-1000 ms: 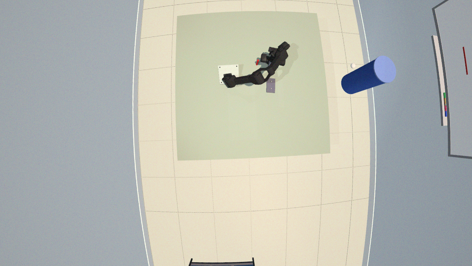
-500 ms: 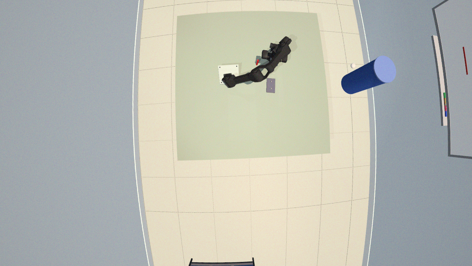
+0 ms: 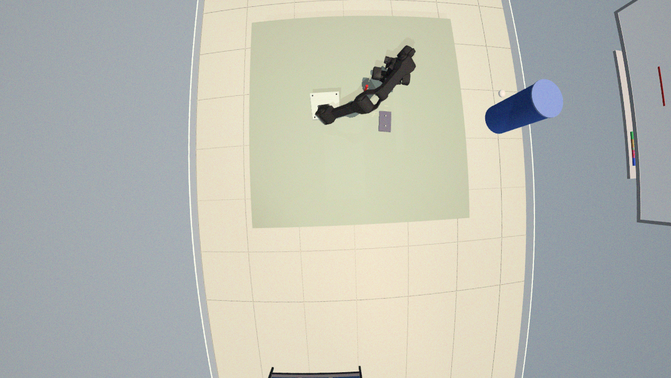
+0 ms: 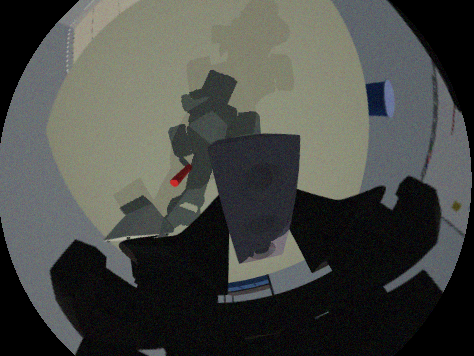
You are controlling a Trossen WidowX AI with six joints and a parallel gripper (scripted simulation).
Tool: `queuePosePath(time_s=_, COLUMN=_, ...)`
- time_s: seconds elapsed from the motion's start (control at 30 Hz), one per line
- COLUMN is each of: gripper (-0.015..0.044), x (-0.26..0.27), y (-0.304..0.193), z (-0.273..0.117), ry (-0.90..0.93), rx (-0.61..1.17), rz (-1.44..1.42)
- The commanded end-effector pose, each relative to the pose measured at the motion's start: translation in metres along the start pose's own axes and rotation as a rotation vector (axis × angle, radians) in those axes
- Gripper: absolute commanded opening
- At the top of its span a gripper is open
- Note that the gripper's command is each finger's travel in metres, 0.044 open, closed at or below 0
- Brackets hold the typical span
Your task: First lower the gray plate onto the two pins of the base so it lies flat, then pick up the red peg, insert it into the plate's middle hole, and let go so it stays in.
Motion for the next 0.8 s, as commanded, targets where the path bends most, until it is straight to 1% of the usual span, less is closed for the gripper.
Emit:
queuePosePath(time_s=0.0, gripper=0.0, x=-0.005, y=-0.006, z=0.0, ry=0.004, rx=-0.006, rz=0.002)
queuePosePath(time_s=0.77, gripper=0.0, x=-0.04, y=-0.063, z=0.029, ry=0.008, rx=-0.018, rz=-0.036)
Point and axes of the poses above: the point midway between the two fingers, 35 mm back from their tips, its own z axis out along the fingers, its own x axis across the jaws, y = z × x, the point moved 3 cm from there along -z, back along the fingers, and after that the axes turned 9 degrees about z, right-handed, at the moved point
